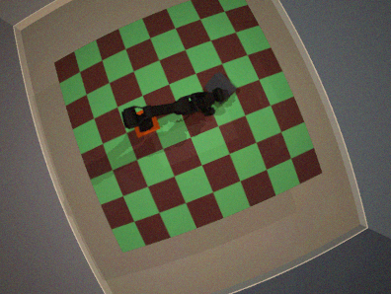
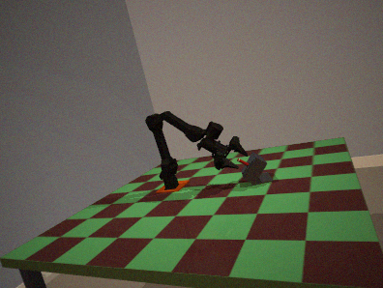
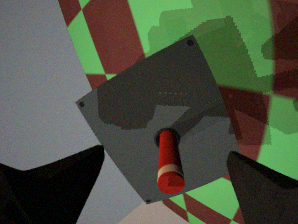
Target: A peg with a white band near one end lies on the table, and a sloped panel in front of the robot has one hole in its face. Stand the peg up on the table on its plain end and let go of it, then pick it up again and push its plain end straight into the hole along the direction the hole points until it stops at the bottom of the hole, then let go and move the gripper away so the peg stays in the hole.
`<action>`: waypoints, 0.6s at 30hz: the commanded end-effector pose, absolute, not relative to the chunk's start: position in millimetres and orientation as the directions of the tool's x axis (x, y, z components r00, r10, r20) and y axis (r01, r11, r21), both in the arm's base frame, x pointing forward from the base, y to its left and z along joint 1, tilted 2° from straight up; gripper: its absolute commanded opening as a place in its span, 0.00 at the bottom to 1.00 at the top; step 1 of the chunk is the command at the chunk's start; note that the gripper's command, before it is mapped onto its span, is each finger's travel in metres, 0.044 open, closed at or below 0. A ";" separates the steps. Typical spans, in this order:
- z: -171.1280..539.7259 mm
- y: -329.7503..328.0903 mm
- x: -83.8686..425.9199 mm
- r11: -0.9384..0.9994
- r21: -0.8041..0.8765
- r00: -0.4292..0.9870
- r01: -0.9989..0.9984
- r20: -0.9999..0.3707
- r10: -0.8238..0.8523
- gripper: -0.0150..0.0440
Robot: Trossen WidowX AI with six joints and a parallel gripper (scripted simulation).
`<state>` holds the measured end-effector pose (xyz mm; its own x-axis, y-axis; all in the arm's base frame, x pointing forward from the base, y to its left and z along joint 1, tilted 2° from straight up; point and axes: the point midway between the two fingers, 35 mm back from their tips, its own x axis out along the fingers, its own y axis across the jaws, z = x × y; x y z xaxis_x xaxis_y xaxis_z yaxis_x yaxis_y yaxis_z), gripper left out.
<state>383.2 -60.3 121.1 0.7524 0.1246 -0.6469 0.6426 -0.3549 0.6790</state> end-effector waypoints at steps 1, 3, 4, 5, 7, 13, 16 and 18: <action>127.8 -61.4 378.8 -0.352 0.683 0.755 0.640 -0.643 0.127 1.00; 129.8 -62.0 376.8 -0.352 0.682 0.755 0.641 -0.644 0.126 1.00; 130.8 -62.3 375.8 -0.352 0.682 0.755 0.641 -0.644 0.126 1.00; 131.8 -62.6 374.8 -0.352 0.682 0.755 0.641 -0.644 0.126 1.00; 133.8 -63.2 372.8 -0.352 0.682 0.754 0.641 -0.644 0.126 1.00; 139.7 -65.1 366.7 -0.352 0.681 0.754 0.642 -0.645 0.125 1.00; 142.7 -66.0 363.5 -0.353 0.681 0.753 0.642 -0.646 0.125 1.00; 144.6 -66.6 361.4 -0.353 0.680 0.753 0.642 -0.646 0.124 1.00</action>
<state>365.4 -66.0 138.9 0.7499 0.1223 -0.6502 0.6446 -0.3562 0.6765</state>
